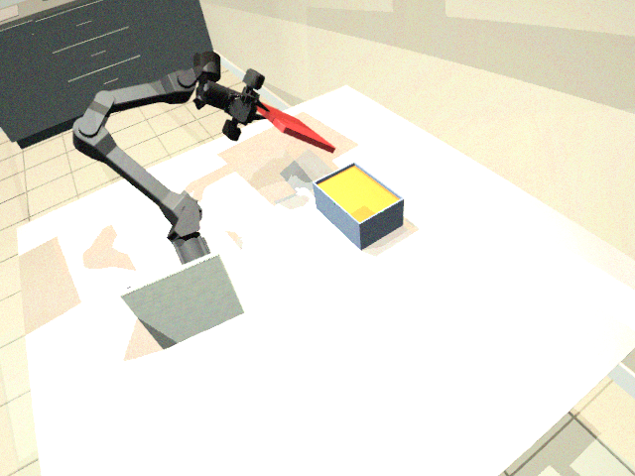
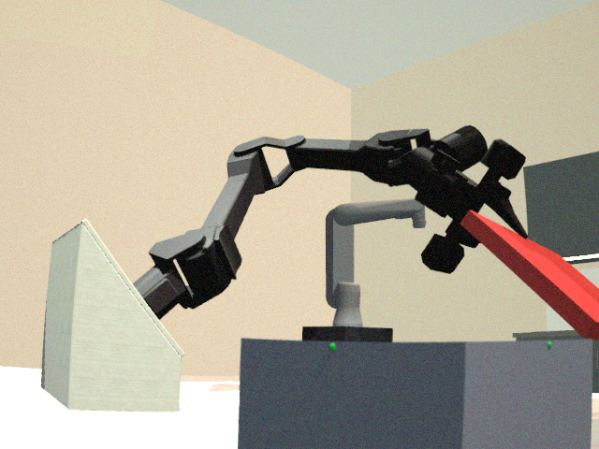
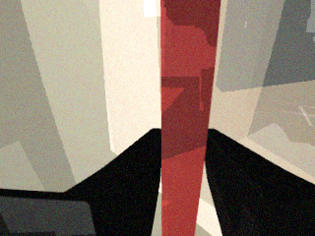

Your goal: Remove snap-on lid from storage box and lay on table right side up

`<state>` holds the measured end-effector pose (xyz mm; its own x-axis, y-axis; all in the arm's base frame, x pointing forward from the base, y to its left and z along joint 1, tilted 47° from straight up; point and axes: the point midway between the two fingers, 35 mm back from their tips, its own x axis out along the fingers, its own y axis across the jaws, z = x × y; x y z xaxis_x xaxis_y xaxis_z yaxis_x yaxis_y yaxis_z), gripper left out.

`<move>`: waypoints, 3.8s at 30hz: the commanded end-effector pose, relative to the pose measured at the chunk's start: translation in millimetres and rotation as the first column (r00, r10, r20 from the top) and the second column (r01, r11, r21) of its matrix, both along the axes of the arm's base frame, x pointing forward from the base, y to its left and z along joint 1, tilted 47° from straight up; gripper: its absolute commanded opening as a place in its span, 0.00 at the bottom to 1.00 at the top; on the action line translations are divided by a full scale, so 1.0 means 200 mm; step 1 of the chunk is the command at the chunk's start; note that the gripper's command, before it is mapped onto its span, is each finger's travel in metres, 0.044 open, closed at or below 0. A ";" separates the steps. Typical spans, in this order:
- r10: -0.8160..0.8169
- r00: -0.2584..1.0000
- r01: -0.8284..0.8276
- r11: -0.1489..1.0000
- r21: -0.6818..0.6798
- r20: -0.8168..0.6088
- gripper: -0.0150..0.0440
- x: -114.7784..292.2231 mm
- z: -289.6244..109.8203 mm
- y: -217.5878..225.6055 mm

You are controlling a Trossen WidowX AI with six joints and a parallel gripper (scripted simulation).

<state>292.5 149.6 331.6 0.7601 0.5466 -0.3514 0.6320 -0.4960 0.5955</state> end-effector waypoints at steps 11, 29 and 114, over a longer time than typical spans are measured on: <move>-0.013 1.000 0.013 1.000 0.002 0.004 0.25 0.01 -0.04 0.03; -0.013 1.000 0.013 1.000 0.003 0.004 0.25 0.01 -0.08 0.08; -0.013 1.000 0.013 1.000 0.009 0.004 0.25 0.01 -0.31 0.33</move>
<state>294.8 212.1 276.5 0.7739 0.5398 -0.3313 0.6152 -0.5163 0.5957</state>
